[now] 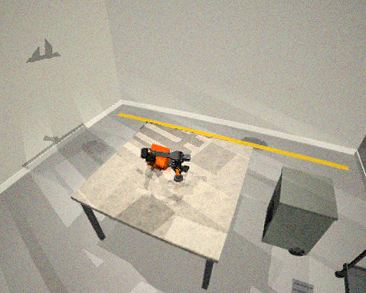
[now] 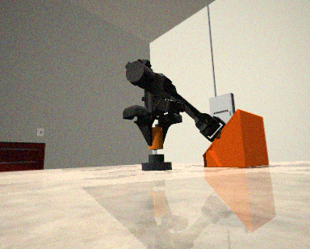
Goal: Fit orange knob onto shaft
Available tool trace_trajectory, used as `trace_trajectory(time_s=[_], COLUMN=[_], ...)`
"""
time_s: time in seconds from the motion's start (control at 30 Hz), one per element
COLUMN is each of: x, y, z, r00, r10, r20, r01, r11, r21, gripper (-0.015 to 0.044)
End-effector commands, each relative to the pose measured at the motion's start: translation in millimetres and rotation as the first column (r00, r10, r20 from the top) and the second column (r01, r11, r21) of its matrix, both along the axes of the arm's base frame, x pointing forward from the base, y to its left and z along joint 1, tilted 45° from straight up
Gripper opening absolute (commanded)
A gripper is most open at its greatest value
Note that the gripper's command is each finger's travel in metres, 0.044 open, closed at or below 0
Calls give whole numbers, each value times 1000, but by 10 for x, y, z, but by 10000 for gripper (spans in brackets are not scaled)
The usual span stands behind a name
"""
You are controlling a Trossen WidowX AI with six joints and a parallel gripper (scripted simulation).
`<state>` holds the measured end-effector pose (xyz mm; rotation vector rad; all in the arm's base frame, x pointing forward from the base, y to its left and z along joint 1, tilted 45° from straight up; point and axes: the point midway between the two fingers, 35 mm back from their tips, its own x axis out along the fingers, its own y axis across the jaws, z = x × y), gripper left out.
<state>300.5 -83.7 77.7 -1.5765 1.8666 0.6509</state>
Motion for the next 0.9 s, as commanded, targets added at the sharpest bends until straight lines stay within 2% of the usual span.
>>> trace_trajectory(time_s=[0.0, 0.3, 0.87], x=[1, -3, -18], y=[-4, -35, -96], z=[-2, -27, -94], r00=[1000, 999, 999], r10=[1, 30, -28], r20=[2, -26, 29], r01=[-1, -30, 28], r11=[1000, 1000, 1000], r21=[-6, -1, -4], gripper=[0, 0, 0])
